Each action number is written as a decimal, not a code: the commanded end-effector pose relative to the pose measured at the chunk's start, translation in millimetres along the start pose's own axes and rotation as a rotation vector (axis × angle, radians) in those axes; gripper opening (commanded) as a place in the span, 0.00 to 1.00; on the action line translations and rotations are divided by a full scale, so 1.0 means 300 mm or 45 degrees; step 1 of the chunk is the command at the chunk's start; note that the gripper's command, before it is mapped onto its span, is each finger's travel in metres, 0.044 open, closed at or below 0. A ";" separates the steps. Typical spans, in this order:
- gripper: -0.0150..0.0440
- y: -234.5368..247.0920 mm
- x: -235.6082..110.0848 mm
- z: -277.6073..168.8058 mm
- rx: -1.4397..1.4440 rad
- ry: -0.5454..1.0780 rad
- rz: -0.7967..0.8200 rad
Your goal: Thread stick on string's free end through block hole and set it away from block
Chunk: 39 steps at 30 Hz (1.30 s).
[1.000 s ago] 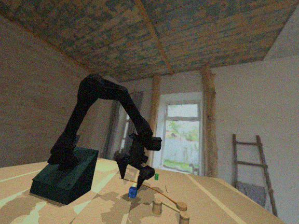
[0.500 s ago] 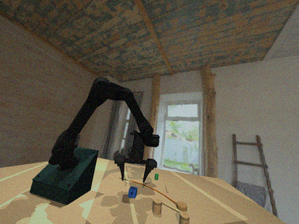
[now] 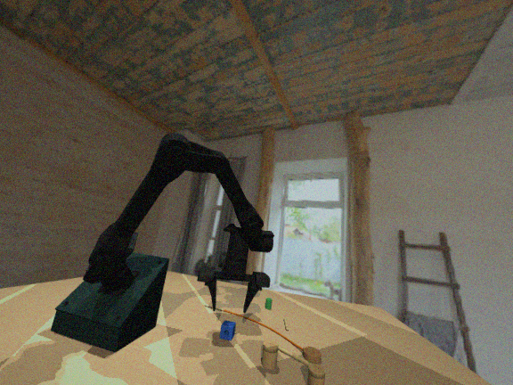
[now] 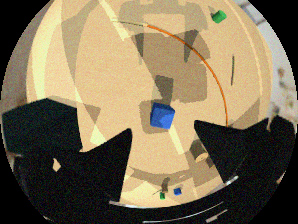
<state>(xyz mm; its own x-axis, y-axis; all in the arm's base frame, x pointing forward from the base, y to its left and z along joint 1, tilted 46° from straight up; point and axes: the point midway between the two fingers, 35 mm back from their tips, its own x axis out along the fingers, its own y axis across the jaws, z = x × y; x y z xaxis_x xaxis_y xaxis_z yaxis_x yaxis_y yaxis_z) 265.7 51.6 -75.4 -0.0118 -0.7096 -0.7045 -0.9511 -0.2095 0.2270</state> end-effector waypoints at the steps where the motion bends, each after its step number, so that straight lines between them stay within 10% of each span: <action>1: 0.73 0.000 0.000 0.000 0.000 0.000 0.000; 14: 0.67 0.000 0.000 0.000 0.000 0.000 0.000; 23: 0.27 0.000 0.000 0.000 0.000 0.000 0.000; 39: 0.25 0.000 0.000 0.000 0.000 0.000 0.000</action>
<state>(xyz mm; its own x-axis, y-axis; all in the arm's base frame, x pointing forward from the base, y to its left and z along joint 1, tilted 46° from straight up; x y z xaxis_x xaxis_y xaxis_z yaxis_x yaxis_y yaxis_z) 265.7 51.6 -75.4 -0.0119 -0.7096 -0.7045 -0.9511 -0.2095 0.2271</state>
